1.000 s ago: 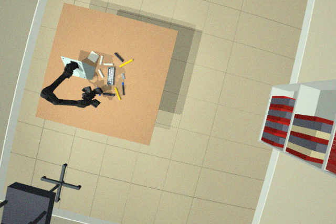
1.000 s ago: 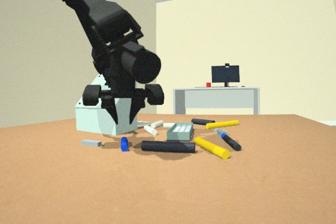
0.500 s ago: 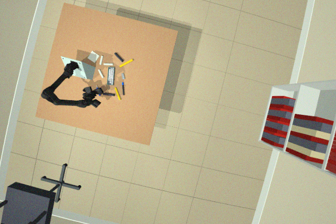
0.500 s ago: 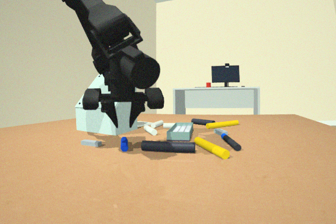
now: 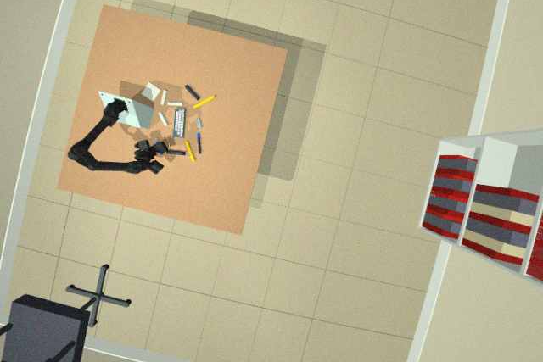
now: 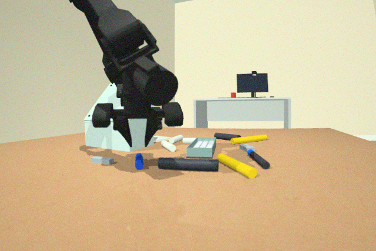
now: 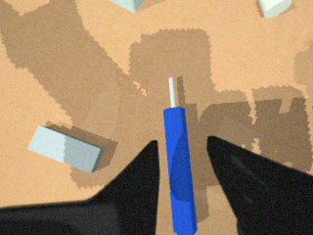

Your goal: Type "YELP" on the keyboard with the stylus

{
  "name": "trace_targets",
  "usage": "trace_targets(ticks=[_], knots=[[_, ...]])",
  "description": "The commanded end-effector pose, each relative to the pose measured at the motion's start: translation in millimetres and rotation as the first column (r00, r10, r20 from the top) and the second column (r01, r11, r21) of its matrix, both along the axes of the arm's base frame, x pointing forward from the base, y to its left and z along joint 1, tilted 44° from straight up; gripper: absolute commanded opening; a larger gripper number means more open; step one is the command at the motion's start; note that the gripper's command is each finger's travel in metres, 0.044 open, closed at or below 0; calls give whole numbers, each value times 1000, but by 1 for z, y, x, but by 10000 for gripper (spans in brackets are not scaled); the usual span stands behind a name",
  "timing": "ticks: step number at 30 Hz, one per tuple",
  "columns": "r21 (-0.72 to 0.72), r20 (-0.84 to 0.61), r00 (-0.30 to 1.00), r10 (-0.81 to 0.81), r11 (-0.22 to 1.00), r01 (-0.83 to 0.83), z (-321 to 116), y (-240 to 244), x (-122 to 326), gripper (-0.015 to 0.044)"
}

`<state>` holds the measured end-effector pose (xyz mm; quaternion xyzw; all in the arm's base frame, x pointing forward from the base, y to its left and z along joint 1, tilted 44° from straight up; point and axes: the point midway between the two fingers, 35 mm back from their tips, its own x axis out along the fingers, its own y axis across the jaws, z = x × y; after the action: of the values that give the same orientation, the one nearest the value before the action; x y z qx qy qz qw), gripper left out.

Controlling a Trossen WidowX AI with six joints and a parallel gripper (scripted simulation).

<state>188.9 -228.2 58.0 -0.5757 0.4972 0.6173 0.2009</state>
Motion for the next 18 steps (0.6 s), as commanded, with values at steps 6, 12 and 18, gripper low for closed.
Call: trace_targets(ticks=[6, 12, 18], knots=[[6, -4, 1000, 1, 1000, -1, -6, -4, -1, 150], [6, -4, 1000, 1, 1000, -1, -9, -7, -1, 150], [6, -4, 1000, 1, 1000, -1, -11, -10, -1, 150]])
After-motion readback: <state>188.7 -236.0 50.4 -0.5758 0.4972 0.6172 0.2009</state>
